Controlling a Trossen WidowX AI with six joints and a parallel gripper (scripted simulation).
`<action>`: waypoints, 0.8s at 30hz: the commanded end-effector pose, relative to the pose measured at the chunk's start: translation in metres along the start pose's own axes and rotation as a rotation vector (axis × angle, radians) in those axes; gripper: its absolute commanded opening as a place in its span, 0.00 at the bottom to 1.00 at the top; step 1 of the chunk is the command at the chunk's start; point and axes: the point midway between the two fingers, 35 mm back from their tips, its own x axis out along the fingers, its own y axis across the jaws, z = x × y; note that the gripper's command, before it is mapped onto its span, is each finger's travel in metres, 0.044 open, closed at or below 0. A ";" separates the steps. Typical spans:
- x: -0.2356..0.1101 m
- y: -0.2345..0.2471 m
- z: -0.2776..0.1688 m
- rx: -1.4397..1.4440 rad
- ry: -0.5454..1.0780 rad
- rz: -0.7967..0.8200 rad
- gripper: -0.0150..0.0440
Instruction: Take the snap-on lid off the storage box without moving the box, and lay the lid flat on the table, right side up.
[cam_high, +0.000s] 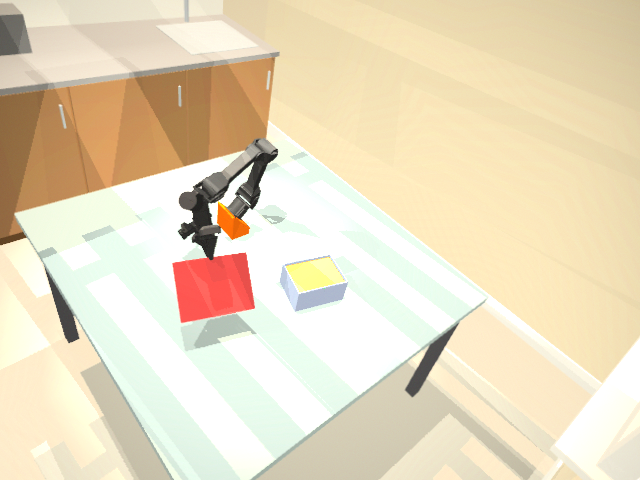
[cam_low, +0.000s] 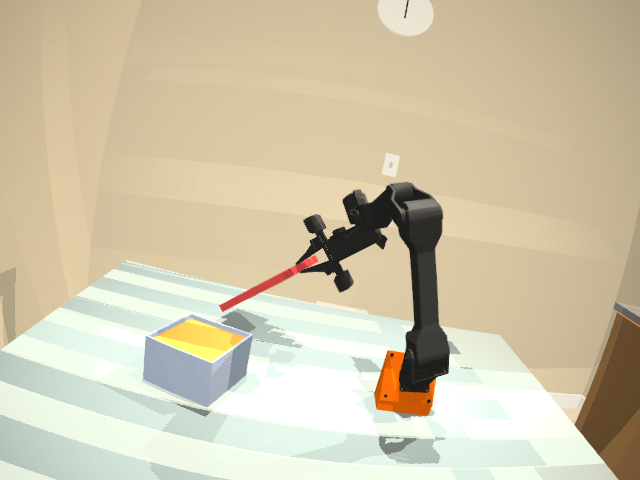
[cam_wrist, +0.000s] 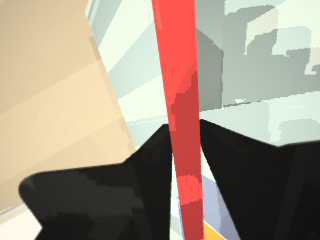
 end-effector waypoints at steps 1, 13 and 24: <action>0.002 -0.002 -0.001 0.002 0.006 0.004 0.25; 0.009 -0.010 -0.001 0.003 0.006 0.004 0.25; 0.014 -0.016 -0.001 0.003 0.007 0.004 0.25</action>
